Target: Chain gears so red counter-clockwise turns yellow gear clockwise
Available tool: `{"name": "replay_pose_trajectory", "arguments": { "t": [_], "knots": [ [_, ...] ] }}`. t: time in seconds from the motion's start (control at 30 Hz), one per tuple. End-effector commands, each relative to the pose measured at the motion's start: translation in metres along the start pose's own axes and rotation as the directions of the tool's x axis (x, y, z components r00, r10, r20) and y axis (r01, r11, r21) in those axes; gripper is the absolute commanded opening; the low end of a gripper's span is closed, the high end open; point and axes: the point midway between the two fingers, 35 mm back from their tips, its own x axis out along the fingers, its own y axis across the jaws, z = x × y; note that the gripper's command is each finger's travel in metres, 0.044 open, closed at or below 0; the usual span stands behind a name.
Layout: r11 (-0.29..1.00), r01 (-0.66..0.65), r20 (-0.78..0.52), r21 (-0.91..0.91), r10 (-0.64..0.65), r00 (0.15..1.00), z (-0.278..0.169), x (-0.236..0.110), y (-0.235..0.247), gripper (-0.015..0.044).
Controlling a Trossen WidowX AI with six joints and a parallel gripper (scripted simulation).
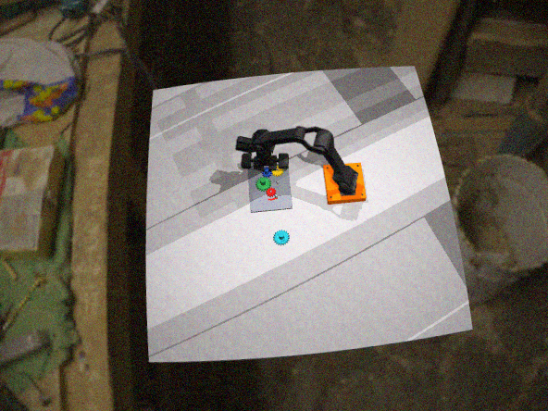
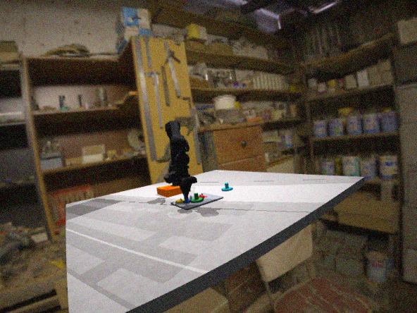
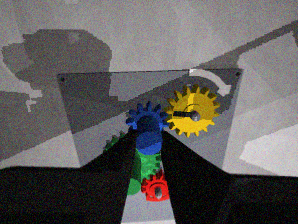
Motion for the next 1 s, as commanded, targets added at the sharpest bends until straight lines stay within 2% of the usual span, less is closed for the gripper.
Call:
{"name": "replay_pose_trajectory", "arguments": {
  "t": [0.0, 0.17, 0.37, 0.53, 0.57, 0.73, 0.97],
  "knots": [
    [0.997, 0.001, 0.000, -0.080, -0.001, 1.000, 0.001, 0.002, 0.000, 0.0000],
    [0.999, 0.001, 0.000, -0.041, -0.001, 1.000, 0.000, 0.003, 0.000, 0.0000],
    [0.996, 0.001, 0.000, 0.093, -0.001, 1.000, 0.000, 0.003, 0.000, 0.0000],
    [0.990, 0.001, 0.000, 0.139, -0.001, 1.000, -0.001, 0.001, 0.000, 0.0131],
    [0.988, 0.001, 0.000, 0.152, -0.001, 1.000, -0.001, 0.000, 0.000, 0.0140],
    [0.985, 0.001, 0.000, 0.171, -0.001, 1.000, -0.001, -0.009, 0.000, 0.0140],
    [0.985, 0.001, 0.000, 0.173, -0.001, 1.000, -0.001, -0.046, 0.000, 0.0140]
  ]
}}
